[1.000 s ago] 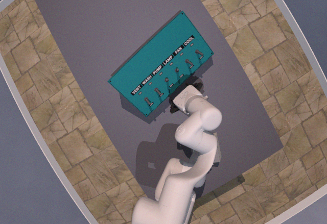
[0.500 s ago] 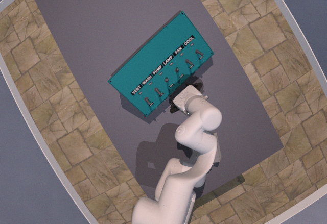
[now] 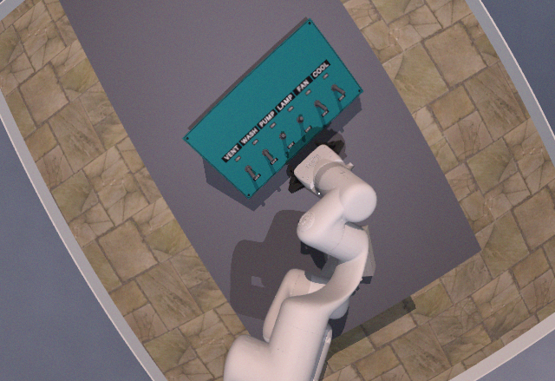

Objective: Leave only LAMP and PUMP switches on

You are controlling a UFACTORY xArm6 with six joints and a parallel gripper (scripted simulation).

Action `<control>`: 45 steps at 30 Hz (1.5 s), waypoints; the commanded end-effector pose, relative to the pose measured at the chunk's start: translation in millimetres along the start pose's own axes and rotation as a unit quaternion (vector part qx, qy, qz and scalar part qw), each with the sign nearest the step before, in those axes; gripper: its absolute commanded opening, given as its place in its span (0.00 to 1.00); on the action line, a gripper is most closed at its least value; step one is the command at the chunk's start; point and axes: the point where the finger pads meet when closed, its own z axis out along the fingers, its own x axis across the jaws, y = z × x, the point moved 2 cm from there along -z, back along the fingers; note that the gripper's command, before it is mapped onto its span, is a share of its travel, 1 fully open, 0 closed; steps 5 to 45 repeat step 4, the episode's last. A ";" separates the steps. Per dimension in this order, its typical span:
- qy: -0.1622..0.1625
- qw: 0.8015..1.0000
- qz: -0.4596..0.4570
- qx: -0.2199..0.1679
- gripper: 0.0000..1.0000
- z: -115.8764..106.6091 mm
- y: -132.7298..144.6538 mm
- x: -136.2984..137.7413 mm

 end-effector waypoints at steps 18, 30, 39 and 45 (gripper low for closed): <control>-0.001 1.000 -0.001 -0.001 1.00 -1.0 1.2 -0.5; -0.001 1.000 -0.001 -0.001 1.00 -1.0 1.2 -0.5; -0.001 1.000 -0.001 -0.001 1.00 -1.0 1.2 -0.5; -0.001 1.000 -0.001 -0.001 1.00 -1.0 1.2 -0.5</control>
